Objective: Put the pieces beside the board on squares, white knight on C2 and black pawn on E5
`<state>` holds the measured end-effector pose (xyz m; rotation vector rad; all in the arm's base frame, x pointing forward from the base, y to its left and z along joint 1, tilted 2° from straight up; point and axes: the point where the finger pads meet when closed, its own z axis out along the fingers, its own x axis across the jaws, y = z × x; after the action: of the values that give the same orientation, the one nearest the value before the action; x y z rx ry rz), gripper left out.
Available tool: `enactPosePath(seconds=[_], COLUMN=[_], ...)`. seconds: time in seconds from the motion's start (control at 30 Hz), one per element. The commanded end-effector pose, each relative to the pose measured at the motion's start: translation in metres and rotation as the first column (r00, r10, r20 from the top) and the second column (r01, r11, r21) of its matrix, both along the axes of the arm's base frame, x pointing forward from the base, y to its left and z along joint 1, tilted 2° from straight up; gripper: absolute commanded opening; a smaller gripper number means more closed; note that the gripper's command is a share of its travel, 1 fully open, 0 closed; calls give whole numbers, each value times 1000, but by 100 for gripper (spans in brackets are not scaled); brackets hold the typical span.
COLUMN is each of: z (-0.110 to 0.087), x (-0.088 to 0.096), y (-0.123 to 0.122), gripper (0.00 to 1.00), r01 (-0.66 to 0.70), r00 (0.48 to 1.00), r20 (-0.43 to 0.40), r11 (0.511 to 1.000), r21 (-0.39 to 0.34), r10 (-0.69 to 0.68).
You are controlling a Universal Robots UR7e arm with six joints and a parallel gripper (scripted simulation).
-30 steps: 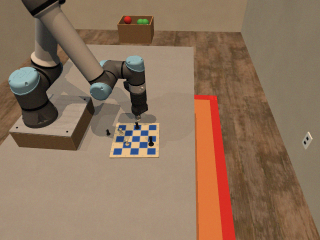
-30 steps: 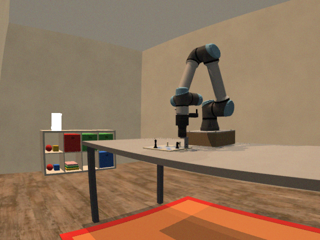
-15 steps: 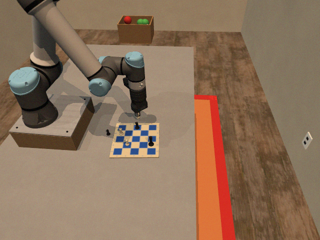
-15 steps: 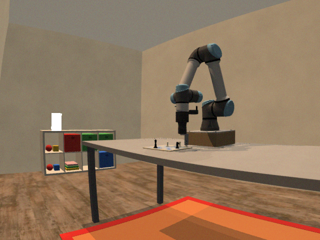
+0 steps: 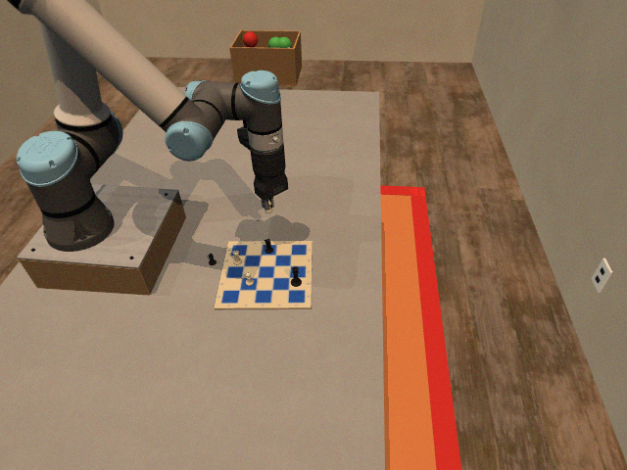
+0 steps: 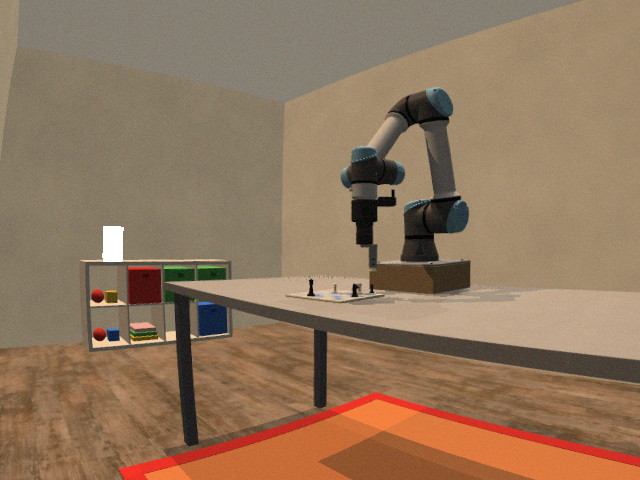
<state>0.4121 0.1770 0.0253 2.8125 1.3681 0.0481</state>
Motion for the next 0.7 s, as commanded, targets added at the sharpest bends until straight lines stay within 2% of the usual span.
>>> enactPosePath(seconds=[0.0, 0.47, 0.57, 0.67], z=[15, 17, 18, 21], x=[0, 1, 12, 33], y=[0, -2, -18, -54], gripper=[0, 0, 0, 0], r01=[0, -1, -15, -42], r00=[1000, 1000, 1000, 999], r20=[-1, -1, -1, -1], r11=[1000, 1000, 1000, 999], r21=[0, 0, -1, -1], r10=[0, 1, 15, 42])
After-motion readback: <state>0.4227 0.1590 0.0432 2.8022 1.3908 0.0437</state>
